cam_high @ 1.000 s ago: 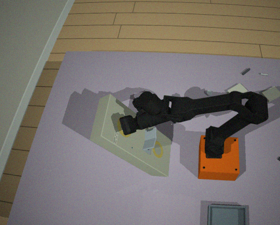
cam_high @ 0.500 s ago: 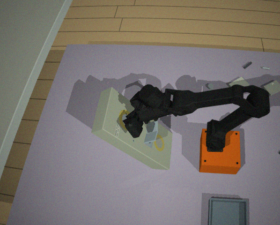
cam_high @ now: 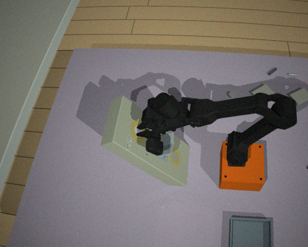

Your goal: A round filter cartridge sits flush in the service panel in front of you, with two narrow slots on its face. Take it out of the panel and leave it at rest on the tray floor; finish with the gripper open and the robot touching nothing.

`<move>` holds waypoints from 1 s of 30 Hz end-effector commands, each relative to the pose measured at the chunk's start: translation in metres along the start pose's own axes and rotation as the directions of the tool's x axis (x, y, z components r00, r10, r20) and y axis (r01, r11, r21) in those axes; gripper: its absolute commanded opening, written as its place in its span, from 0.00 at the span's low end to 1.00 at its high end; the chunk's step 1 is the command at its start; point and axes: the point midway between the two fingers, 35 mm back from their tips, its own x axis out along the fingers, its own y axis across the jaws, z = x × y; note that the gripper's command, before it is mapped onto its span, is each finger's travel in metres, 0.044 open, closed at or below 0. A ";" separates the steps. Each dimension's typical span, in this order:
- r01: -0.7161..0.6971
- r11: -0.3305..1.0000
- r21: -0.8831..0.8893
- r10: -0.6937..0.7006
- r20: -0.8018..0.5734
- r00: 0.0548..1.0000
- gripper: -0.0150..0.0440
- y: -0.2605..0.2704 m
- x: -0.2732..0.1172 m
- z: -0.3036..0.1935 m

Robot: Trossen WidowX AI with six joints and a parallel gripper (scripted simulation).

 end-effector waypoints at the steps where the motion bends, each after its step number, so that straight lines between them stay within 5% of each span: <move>1: 0.000 0.988 -0.153 -0.001 -0.005 1.000 0.25 0.000 0.004 -0.001; 30: 0.000 0.998 -0.060 -0.001 -0.010 1.000 0.25 0.000 -0.073 -0.001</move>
